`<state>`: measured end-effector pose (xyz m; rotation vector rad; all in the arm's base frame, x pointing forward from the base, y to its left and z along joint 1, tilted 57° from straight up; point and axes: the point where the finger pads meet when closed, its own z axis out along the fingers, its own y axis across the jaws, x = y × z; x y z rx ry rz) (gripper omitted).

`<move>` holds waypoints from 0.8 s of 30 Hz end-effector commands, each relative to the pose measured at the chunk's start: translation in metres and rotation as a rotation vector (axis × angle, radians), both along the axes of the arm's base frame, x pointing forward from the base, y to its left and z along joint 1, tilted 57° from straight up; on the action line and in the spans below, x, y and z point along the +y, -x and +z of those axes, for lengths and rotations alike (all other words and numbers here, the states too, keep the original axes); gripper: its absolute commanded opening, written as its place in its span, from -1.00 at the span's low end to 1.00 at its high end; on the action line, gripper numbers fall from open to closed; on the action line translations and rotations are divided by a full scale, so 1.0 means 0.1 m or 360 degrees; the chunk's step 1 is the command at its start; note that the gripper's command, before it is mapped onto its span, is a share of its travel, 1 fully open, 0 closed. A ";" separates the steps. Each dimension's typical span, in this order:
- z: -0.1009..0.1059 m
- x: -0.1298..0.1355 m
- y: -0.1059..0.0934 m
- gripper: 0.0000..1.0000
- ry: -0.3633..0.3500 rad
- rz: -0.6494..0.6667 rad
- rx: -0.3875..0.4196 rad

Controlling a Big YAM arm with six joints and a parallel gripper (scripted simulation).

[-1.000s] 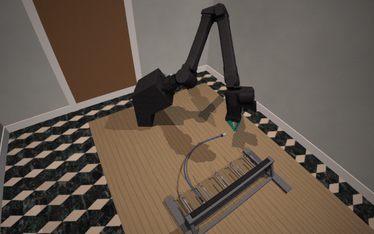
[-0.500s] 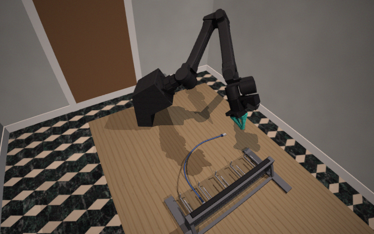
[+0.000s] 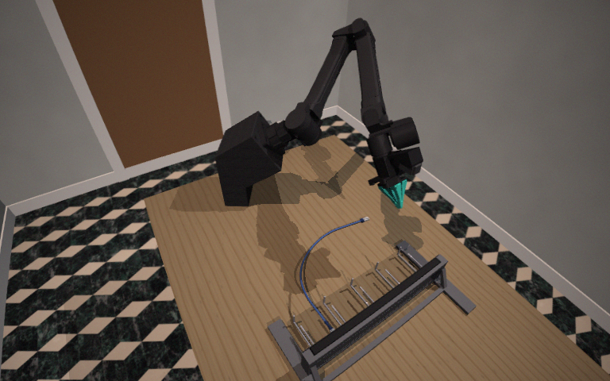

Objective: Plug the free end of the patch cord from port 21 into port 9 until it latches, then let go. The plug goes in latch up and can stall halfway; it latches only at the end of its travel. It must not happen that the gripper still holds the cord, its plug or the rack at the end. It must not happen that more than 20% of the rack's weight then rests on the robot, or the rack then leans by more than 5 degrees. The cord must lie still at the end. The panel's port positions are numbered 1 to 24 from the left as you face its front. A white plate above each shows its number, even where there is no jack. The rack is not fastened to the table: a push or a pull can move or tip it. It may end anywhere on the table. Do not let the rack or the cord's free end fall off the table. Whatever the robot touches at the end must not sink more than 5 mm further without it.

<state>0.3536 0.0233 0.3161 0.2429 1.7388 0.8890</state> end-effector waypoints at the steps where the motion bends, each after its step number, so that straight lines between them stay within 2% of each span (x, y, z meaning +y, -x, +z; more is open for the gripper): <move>1: 0.18 0.05 -0.12 -1.00 -0.0016 0.0011 -0.0052; 3: 0.18 0.05 -0.12 -1.00 -0.0016 0.0011 -0.0052; 5: 0.19 0.11 -0.23 -1.00 -0.0018 0.0014 -0.0055; 18: 0.08 0.61 -1.14 -1.00 -0.0036 0.0023 -0.0054; 20: 0.08 0.61 -1.14 -1.00 -0.0036 0.0023 -0.0054; 24: 0.05 0.68 -1.28 -1.00 -0.0037 0.0024 -0.0052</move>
